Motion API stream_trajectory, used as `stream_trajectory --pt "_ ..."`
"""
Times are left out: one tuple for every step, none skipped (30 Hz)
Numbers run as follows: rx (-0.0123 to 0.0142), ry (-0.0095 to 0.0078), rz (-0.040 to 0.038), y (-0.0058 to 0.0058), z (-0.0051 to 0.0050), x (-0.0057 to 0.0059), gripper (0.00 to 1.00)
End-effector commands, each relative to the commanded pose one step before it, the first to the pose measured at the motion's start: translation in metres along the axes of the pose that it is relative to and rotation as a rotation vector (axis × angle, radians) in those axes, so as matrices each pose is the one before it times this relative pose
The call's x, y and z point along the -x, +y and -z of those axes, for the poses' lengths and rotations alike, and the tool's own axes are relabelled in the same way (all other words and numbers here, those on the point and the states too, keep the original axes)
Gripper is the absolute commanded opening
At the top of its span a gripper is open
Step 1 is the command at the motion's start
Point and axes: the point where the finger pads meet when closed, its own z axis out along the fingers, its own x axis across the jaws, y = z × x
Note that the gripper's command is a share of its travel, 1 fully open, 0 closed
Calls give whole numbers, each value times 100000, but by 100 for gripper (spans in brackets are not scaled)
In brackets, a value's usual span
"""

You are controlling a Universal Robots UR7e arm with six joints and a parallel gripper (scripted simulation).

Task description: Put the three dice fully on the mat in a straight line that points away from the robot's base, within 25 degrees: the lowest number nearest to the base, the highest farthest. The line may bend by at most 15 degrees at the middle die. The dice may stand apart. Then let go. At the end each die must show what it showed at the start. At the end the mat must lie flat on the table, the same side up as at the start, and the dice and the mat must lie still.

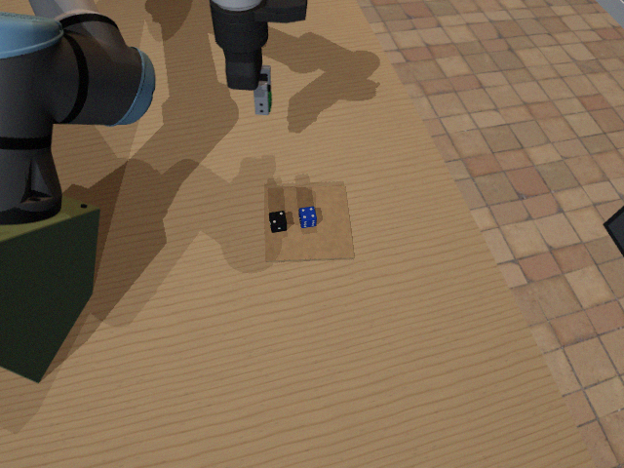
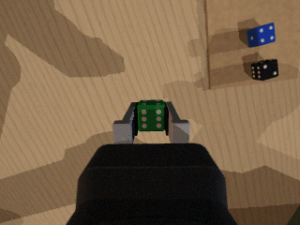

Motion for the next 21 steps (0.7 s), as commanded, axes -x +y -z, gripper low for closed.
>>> stream_trajectory --pt "-16 -5 34 -11 39 6 49" --pt "0 0 0 0 0 0 49" --pt "0 0 0 0 0 0 49" --pt "0 0 0 0 0 0 49" --pt "0 0 0 0 0 0 49" --pt "0 0 0 0 0 0 49" --pt "0 0 0 0 0 0 49" --pt "0 0 0 0 0 0 49" --pt "0 0 3 -2 0 -1 49" --pt "0 1 22 -14 3 -8 49" --pt "0 1 58 -35 8 -21 49" --pt "0 3 107 -65 15 -39 49" --pt "0 4 167 -101 24 -62 49" --pt "0 6 237 -143 33 -89 49" --pt "1 7 313 -188 43 -119 49" --pt "1 9 393 -235 53 -152 49" --pt "1 10 476 -283 62 -189 49" --pt "1 12 560 -331 71 -229 49" --pt "1 13 642 -377 78 -271 49" --pt "1 13 722 -419 83 -316 49" --pt "2 13 799 -458 86 -362 49"
